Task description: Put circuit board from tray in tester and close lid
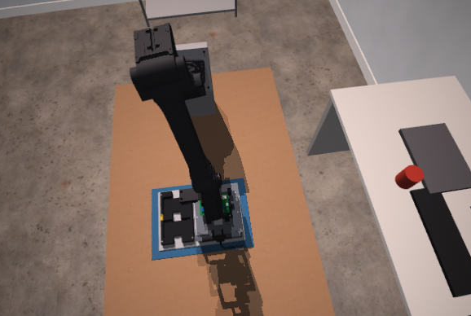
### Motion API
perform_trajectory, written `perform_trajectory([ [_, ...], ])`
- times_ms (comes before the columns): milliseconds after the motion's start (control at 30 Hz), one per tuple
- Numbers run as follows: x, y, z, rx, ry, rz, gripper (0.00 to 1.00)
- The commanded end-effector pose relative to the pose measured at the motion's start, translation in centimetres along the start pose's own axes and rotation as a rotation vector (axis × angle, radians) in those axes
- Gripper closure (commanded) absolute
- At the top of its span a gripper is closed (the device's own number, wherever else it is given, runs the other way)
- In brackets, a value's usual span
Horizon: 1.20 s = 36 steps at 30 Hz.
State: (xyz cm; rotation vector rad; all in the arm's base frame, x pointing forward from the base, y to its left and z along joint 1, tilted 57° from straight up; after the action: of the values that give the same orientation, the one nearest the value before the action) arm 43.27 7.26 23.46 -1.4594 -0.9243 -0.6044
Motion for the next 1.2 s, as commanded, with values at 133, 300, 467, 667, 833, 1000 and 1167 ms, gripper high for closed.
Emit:
perform_trajectory([
  [133, 1.42, -1.33, 0.52, 0.006, 0.000, -0.053, 0.28],
  [300, 1.48, -1.34, 0.53, 0.006, 0.001, -0.053, 0.28],
  [467, 1.57, -1.35, 0.56, 0.006, 0.002, -0.054, 0.28],
  [667, 1.68, -1.37, 0.58, 0.006, 0.004, -0.056, 0.28],
  [833, 1.84, -1.40, 0.62, 0.006, 0.006, -0.057, 0.28],
  [1000, 2.02, -1.44, 0.66, 0.005, 0.007, -0.059, 0.28],
  [1167, 2.15, -1.46, 0.68, 0.005, 0.008, -0.061, 0.28],
])
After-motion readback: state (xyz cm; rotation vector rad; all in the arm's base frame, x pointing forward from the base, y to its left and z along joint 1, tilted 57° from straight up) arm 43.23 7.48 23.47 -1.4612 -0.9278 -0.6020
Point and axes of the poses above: the point where the finger pads meet when closed, its own y axis out along the fingers, its own x axis across the jaws, z = x × y, the point moved 1 cm from there along -y, back along the fingers, and after that the axes turned 8 degrees about -y, right-handed, at the moved point
